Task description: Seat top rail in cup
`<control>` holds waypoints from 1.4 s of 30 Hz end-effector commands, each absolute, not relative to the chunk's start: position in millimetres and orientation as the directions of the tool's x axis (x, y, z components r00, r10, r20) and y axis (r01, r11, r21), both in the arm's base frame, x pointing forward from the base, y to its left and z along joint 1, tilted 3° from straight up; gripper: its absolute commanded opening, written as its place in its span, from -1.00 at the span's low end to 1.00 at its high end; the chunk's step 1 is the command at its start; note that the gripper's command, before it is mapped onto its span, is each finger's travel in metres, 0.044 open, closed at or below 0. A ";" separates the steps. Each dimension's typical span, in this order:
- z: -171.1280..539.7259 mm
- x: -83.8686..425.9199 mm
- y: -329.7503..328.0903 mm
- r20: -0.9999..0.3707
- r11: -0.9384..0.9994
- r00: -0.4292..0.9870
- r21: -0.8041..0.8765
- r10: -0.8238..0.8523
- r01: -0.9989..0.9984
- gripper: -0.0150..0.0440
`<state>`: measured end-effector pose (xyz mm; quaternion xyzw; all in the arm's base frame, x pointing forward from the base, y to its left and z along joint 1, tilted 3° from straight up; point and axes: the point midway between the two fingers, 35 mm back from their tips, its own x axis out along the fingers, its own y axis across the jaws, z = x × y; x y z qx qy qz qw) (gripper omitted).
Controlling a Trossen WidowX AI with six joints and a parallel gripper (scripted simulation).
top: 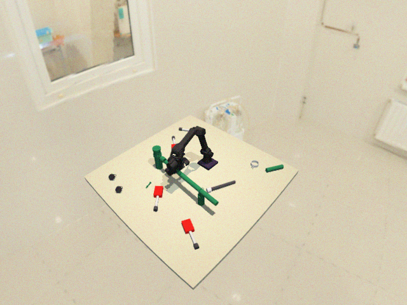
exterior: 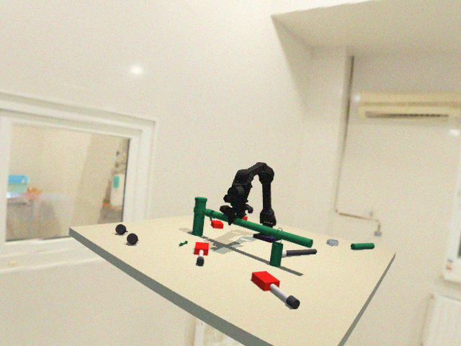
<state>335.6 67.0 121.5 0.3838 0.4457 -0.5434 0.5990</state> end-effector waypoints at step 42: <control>121.9 338.5 45.6 -0.950 0.114 0.012 -0.025 -0.311 0.993 -0.49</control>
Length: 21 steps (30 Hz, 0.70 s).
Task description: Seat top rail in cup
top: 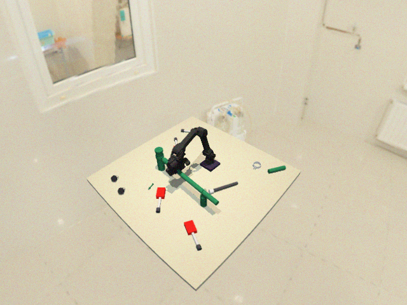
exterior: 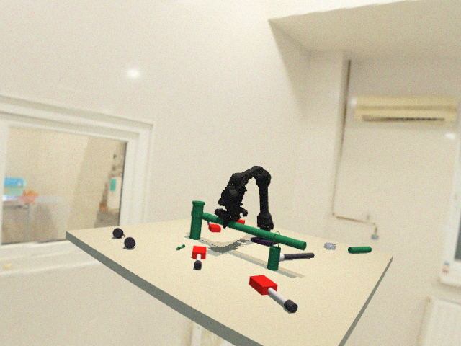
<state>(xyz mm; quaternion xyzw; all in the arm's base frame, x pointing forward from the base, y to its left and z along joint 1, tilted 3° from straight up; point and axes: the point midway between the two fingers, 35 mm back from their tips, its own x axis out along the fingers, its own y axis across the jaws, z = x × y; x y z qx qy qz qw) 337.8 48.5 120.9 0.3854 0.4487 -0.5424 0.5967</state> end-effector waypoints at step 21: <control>120.9 337.8 48.5 -0.953 0.115 0.009 -0.027 -0.301 0.993 -0.49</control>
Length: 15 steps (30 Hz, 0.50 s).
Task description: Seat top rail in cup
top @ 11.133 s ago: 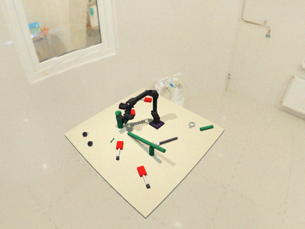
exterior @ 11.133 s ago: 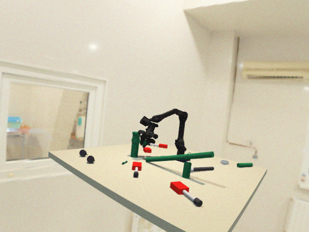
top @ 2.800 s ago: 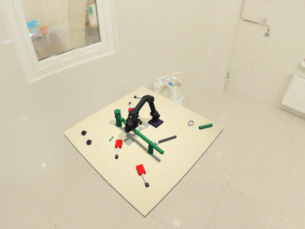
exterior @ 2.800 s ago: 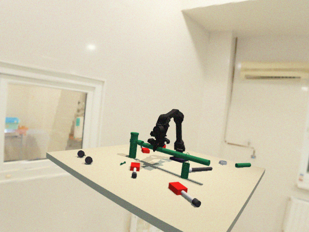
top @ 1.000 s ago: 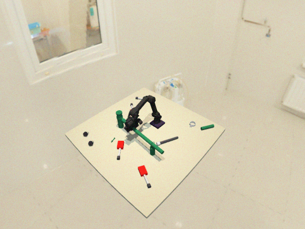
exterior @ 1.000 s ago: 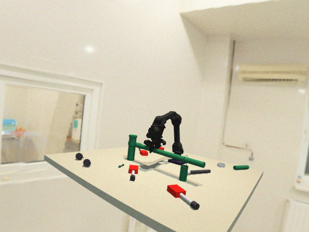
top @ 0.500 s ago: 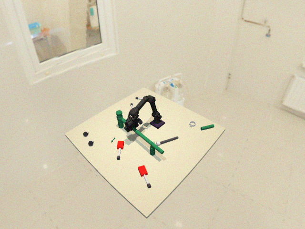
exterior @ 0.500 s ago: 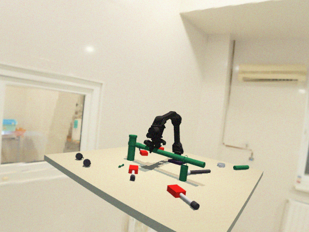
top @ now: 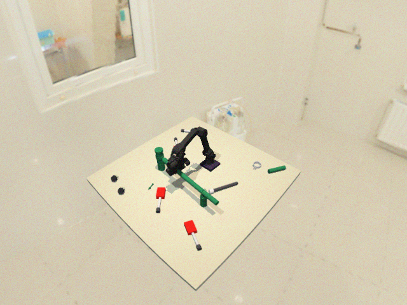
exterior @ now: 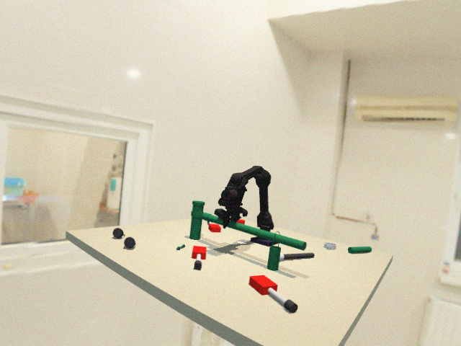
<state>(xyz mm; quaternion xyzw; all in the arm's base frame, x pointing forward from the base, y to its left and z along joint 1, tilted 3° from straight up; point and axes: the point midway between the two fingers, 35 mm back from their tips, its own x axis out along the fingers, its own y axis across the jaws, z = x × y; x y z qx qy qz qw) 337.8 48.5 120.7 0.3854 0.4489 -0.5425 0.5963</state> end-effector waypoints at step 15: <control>122.1 337.8 48.0 -0.952 0.114 0.009 -0.027 -0.305 0.993 -0.49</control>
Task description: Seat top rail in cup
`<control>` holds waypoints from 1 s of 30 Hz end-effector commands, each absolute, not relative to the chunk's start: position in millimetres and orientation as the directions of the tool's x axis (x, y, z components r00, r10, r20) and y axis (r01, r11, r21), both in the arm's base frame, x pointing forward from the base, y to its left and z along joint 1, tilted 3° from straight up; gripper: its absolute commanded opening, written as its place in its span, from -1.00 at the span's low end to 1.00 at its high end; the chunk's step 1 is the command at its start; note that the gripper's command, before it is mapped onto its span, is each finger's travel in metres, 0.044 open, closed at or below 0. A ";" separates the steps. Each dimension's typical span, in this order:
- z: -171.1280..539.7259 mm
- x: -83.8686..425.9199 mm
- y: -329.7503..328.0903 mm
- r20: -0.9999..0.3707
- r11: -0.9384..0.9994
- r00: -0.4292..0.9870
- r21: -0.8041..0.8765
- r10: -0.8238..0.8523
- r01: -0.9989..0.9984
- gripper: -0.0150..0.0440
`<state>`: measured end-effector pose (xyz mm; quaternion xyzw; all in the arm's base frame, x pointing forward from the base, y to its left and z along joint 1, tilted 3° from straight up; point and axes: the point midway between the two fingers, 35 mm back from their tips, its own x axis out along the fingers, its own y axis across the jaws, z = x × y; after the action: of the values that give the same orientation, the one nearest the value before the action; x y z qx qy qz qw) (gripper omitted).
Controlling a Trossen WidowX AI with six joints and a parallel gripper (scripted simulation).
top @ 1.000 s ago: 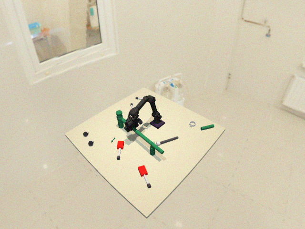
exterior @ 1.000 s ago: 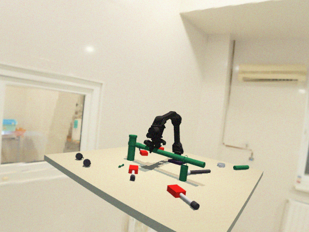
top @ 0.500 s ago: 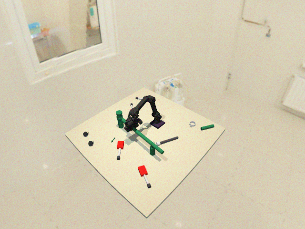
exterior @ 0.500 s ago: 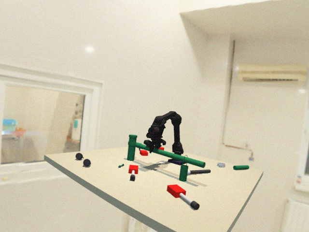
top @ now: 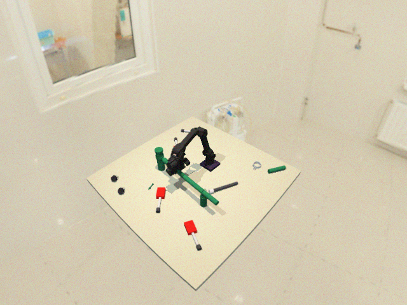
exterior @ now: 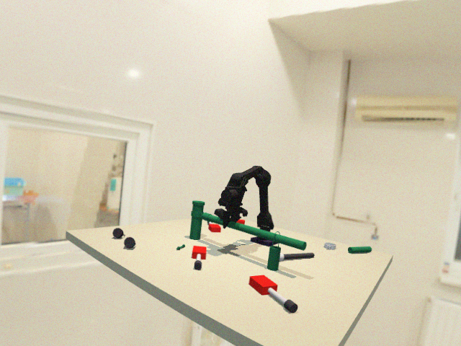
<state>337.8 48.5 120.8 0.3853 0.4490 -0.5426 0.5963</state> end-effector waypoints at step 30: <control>124.7 338.0 46.1 -0.949 0.114 0.010 -0.027 -0.314 0.993 -0.49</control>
<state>337.8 48.5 122.0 0.3851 0.4488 -0.5429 0.5962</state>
